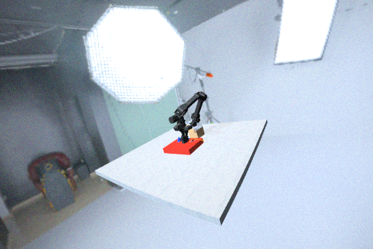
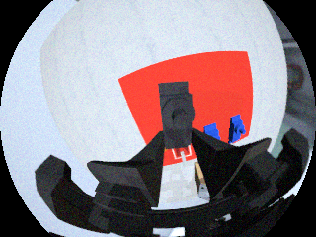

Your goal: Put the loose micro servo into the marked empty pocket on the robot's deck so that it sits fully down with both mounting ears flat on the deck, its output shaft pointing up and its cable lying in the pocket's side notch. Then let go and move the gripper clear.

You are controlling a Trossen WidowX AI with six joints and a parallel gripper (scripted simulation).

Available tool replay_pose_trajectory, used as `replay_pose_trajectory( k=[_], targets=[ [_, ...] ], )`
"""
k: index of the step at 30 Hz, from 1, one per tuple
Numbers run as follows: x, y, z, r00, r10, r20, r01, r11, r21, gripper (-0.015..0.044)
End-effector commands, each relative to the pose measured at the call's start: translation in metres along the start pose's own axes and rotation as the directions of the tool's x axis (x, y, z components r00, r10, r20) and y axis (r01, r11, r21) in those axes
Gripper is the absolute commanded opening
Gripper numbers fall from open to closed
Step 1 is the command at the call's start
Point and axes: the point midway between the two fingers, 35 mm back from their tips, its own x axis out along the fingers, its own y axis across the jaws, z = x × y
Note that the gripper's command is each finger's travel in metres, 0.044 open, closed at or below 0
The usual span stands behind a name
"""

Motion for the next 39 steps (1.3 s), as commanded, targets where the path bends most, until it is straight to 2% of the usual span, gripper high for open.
replay_pose_trajectory(
  k=[1, 4, 13, 39],
  targets=[
    [-0.001, -0.001, 0.001, 1.0, -0.003, 0.005, 0.003, 0.989, -0.147, 0.0],
    [-0.001, -0.001, 0.001, 1.0, -0.003, 0.005, 0.004, 0.98, -0.198, 0.0],
    [-0.001, -0.002, -0.006, 1.0, -0.003, 0.004, 0.004, 0.98, -0.197, 0.0],
    [0.0, -0.023, -0.107, 1.0, -0.004, 0.0, 0.004, 0.981, -0.193, 0.0]
  ],
)
